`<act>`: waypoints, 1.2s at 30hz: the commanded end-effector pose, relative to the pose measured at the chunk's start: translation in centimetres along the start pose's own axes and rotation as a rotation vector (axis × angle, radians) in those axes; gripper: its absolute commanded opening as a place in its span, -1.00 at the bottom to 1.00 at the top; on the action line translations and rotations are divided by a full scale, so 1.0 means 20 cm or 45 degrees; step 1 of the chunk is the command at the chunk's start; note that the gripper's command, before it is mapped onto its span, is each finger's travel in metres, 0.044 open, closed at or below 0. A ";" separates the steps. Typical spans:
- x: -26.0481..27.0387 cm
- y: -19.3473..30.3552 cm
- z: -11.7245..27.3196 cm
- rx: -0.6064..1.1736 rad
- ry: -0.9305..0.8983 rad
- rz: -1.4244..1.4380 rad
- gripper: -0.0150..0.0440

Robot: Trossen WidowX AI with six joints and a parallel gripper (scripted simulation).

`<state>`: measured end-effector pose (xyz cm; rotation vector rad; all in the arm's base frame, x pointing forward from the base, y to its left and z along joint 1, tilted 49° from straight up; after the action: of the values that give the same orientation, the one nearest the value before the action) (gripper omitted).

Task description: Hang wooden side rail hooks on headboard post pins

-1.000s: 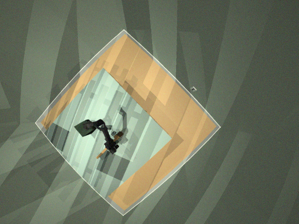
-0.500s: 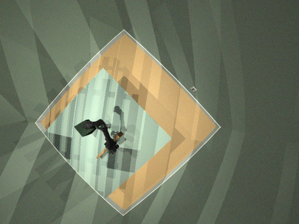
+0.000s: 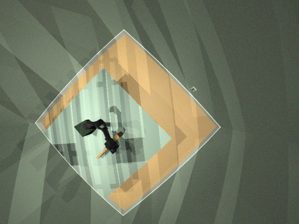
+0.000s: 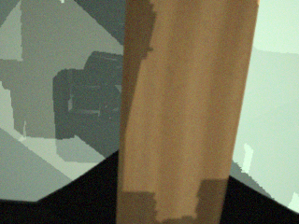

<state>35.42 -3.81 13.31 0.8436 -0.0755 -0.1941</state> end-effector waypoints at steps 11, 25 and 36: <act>0.00 0.00 0.00 0.010 -0.015 0.000 -0.49; 0.00 0.00 -0.01 0.010 -0.015 0.000 -0.49; 0.00 0.00 -0.01 0.000 -0.003 -0.002 0.40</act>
<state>35.45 -3.59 13.09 0.8438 -0.0764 -0.1970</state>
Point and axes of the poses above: the point midway between the two fingers, 35 mm back from their tips, its own z axis back along the fingers, its own x axis across the jaws, y = z × x, the point moved 10 cm from there along z, back along the fingers, and after that the axes turned 4 degrees about -z, right-handed, at the moved point
